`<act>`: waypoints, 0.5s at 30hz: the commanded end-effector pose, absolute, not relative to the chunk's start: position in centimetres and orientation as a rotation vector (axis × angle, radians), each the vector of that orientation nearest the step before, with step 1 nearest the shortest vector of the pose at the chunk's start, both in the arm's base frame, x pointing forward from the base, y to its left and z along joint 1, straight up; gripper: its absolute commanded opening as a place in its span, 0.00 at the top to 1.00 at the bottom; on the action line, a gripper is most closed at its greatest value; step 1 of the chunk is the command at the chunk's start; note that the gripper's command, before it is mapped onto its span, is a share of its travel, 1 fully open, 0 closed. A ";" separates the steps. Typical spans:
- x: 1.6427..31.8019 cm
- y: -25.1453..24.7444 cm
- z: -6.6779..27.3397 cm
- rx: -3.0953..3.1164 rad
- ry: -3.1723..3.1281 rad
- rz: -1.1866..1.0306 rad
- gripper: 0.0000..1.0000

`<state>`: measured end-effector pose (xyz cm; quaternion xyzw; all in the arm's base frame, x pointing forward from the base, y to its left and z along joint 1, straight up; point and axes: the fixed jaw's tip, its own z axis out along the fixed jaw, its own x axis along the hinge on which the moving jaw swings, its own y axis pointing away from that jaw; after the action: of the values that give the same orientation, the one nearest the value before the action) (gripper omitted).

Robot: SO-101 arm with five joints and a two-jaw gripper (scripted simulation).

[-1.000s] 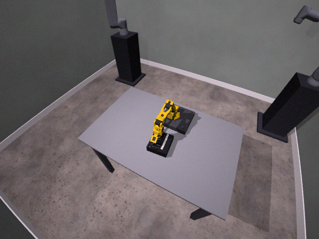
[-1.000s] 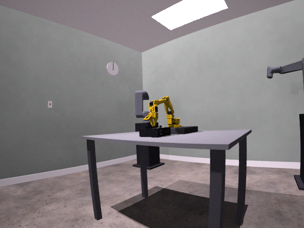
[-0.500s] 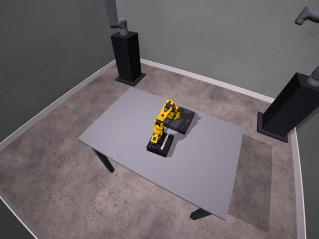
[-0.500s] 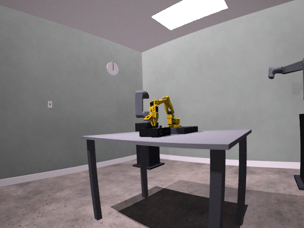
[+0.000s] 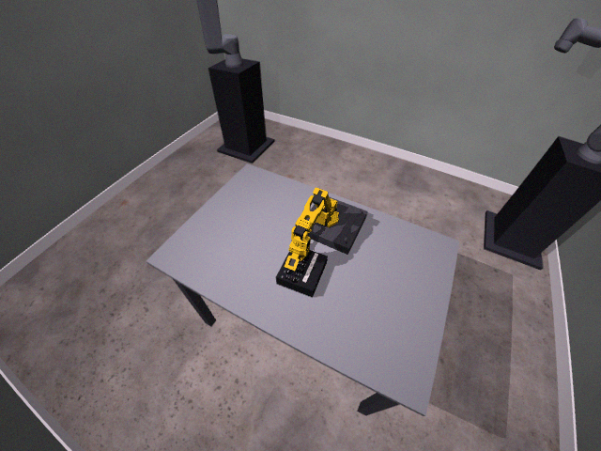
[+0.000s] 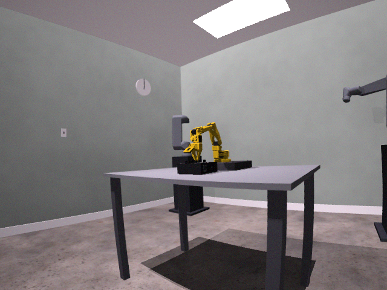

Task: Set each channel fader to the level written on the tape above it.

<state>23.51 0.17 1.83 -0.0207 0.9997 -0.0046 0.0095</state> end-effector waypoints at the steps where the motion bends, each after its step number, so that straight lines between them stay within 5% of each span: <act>1: 23.2 1.5 1.3 -0.126 3.137 0.000 1.00; 15: 23.1 1.8 1.3 -0.126 3.137 0.000 1.00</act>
<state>23.49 0.45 1.83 -0.0206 0.9997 -0.0045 0.0117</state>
